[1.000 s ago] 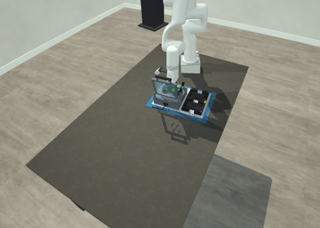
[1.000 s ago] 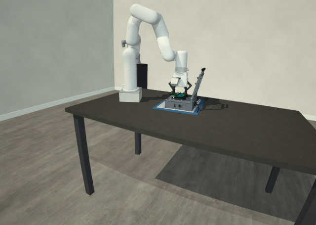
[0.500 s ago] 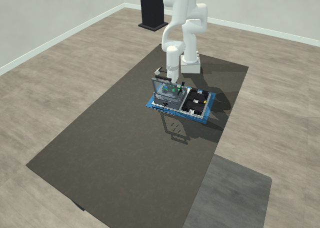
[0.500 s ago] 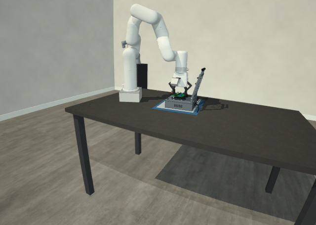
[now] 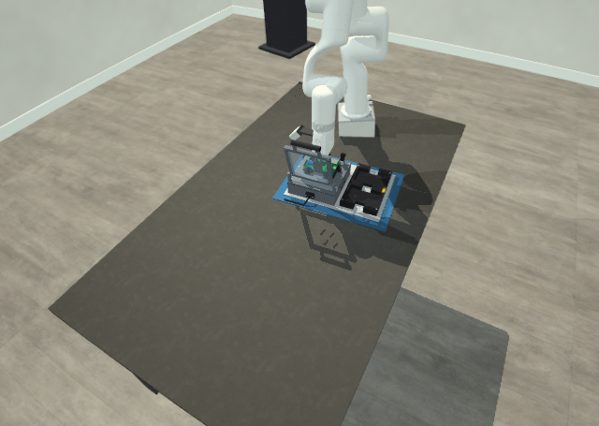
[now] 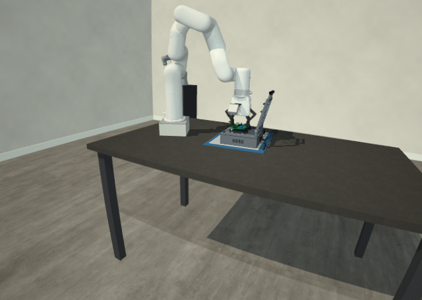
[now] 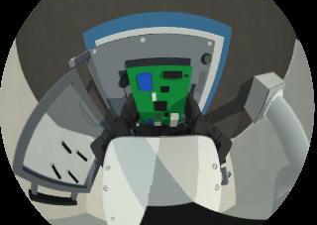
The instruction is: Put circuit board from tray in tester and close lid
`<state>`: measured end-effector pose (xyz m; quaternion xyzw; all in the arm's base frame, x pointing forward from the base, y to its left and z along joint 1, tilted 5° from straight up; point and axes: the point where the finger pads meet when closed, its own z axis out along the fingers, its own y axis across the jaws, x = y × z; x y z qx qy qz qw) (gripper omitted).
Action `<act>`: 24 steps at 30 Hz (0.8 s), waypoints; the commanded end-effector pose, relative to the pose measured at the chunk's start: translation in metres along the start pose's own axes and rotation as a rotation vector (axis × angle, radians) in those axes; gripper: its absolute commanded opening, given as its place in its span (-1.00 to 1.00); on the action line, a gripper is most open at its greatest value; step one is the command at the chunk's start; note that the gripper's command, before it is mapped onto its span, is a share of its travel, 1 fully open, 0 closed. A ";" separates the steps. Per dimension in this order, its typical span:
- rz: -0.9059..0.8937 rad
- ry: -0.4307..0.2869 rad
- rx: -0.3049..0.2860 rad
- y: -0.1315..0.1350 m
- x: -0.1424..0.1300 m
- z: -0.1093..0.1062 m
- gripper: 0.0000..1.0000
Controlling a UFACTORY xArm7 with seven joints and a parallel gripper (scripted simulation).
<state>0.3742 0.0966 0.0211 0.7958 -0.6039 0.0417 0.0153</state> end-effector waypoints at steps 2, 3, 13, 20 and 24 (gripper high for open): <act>0.000 0.000 0.004 -0.001 0.000 -0.001 0.58; 0.000 0.000 0.004 -0.001 0.000 -0.001 0.58; 0.000 0.000 0.004 -0.002 0.000 0.001 0.58; 0.000 0.000 0.004 -0.002 0.000 0.002 0.58; 0.000 0.000 0.004 -0.002 0.000 0.002 0.58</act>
